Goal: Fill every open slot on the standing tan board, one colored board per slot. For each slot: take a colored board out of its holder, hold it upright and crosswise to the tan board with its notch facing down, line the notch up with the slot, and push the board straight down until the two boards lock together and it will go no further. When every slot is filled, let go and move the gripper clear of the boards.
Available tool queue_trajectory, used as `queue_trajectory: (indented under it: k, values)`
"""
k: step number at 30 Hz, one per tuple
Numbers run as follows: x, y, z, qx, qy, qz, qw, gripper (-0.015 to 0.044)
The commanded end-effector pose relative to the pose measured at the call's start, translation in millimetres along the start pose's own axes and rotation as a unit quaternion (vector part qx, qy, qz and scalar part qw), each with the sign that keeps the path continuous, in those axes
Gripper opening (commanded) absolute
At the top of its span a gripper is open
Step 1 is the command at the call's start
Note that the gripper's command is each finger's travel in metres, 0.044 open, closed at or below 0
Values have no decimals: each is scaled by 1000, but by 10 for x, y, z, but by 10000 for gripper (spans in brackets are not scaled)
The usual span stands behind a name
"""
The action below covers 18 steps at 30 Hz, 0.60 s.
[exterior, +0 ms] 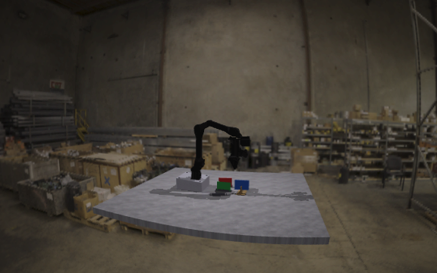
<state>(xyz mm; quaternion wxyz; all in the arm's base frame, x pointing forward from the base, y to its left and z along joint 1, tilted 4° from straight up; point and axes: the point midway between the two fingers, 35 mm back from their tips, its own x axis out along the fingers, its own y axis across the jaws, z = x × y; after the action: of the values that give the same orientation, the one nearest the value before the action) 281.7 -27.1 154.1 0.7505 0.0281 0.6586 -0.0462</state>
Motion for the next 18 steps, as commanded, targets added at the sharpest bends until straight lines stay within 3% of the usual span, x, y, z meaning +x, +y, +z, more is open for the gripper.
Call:
queue_trajectory:
  k: [1,4,14,18]
  values:
    - [-33,44,-590,11,14,-2,1000,185]
    - [-5,61,-968,19,20,-2,1000,185]
    - [32,63,-1054,20,21,-2,1000,185]
    - [482,66,-1081,20,21,-2,1000,185]
